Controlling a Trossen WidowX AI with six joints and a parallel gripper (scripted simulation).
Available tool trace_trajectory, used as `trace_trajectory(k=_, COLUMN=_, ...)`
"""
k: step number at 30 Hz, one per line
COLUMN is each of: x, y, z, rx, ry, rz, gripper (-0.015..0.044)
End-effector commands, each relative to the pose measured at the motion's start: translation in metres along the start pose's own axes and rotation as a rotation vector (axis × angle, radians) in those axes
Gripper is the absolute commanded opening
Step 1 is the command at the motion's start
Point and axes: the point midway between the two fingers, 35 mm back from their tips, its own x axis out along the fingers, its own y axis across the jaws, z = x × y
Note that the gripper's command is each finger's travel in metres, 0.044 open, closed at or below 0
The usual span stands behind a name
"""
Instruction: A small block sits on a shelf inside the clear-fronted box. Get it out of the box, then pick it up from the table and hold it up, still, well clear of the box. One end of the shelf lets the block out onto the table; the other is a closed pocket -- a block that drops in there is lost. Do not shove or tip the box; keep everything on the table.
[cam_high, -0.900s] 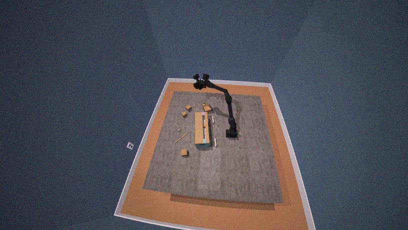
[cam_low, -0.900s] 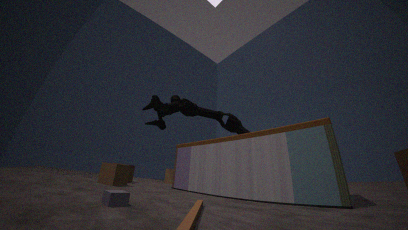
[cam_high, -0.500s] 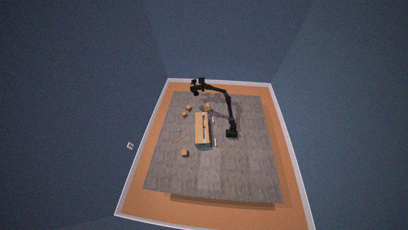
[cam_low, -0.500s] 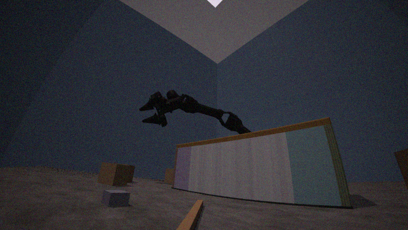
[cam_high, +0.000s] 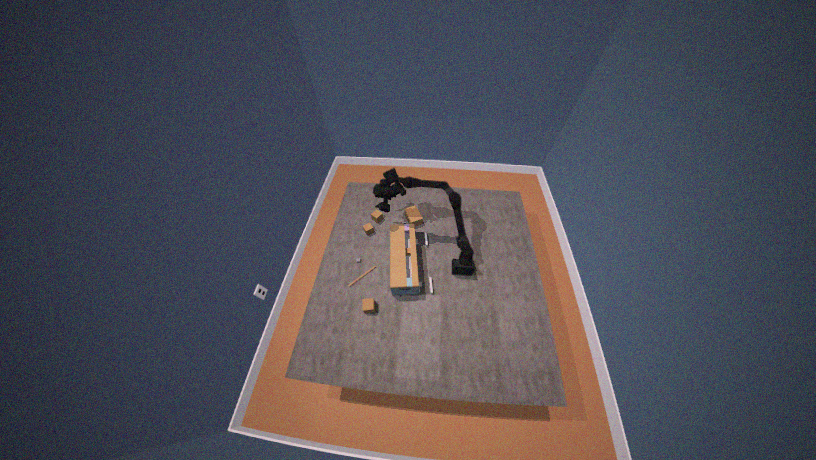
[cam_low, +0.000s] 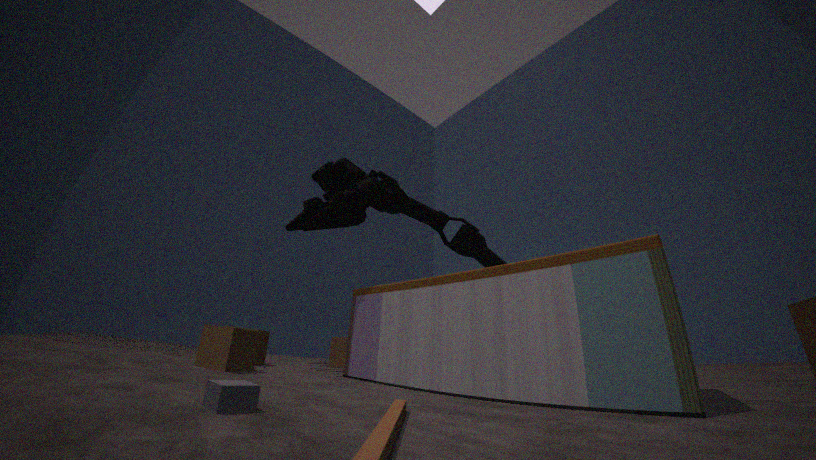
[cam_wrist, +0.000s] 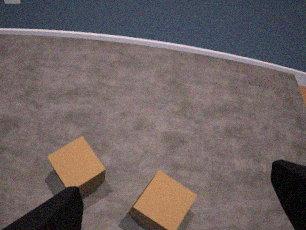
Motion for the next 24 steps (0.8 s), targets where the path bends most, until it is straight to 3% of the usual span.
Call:
trace_trajectory(k=1, x=-0.004, y=0.075, z=-0.003, rx=0.257, ry=0.105, rz=0.138, gripper=0.04)
trace_trajectory(k=13, x=-0.035, y=0.179, z=-0.027, rx=0.669, ry=0.371, rz=0.214, gripper=0.04)
trace_trajectory(k=24, x=-0.079, y=0.248, z=-0.066, rx=1.002, ry=0.622, rz=0.073, gripper=0.04)
